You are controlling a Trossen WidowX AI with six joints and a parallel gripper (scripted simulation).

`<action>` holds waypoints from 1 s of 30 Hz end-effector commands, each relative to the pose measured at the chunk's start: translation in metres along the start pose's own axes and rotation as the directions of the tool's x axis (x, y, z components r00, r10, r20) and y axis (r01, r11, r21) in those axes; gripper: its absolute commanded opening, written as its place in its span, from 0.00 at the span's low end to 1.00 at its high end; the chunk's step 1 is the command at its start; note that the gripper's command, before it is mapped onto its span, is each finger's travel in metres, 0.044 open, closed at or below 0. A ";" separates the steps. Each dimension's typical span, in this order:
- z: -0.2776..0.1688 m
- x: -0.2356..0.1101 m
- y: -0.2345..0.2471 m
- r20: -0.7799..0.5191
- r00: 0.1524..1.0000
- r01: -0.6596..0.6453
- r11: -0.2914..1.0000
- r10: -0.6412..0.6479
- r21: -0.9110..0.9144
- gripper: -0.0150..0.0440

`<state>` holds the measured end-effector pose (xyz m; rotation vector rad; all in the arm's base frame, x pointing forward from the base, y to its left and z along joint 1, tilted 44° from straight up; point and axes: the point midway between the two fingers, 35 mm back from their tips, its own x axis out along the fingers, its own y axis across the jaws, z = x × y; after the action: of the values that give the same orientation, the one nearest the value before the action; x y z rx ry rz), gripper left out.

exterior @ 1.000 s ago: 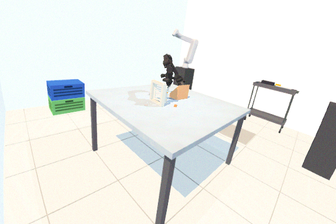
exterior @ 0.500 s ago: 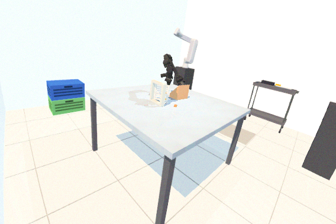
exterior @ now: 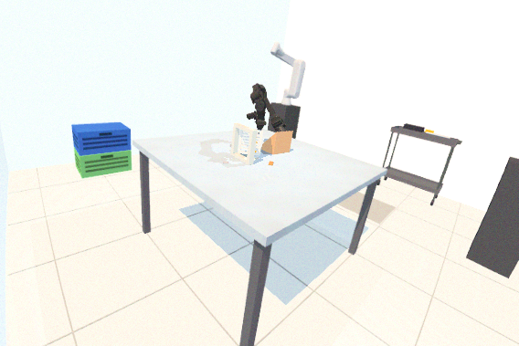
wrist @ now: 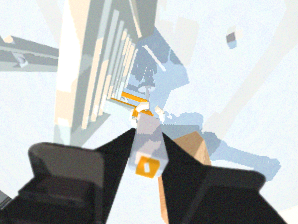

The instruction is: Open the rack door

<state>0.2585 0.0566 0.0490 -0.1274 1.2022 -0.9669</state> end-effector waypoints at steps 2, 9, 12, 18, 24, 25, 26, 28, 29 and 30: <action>0.004 0.001 -0.012 0.006 1.000 0.002 0.995 -0.001 -0.104 0.29; 0.010 0.001 -0.025 0.007 1.000 0.003 0.975 -0.002 -0.221 0.29; 0.013 0.001 -0.030 0.007 1.000 0.004 0.965 -0.002 -0.263 0.29; 0.019 0.001 -0.040 0.007 1.000 0.005 0.937 -0.003 -0.349 0.29; 0.027 0.000 -0.049 0.007 1.000 0.006 0.902 -0.003 -0.433 0.29; 0.028 0.000 -0.050 0.007 1.000 0.006 0.895 -0.003 -0.446 0.29; 0.029 0.000 -0.051 0.007 1.000 0.006 0.888 -0.003 -0.460 0.29; 0.032 0.000 -0.054 0.008 1.000 0.007 0.874 -0.004 -0.486 0.29; 0.033 0.000 -0.056 0.008 1.000 0.007 0.866 -0.004 -0.499 0.29; 0.034 0.000 -0.057 0.008 1.000 0.007 0.859 -0.004 -0.512 0.29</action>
<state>0.2531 0.0131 0.0893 -0.5075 1.4164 -0.6652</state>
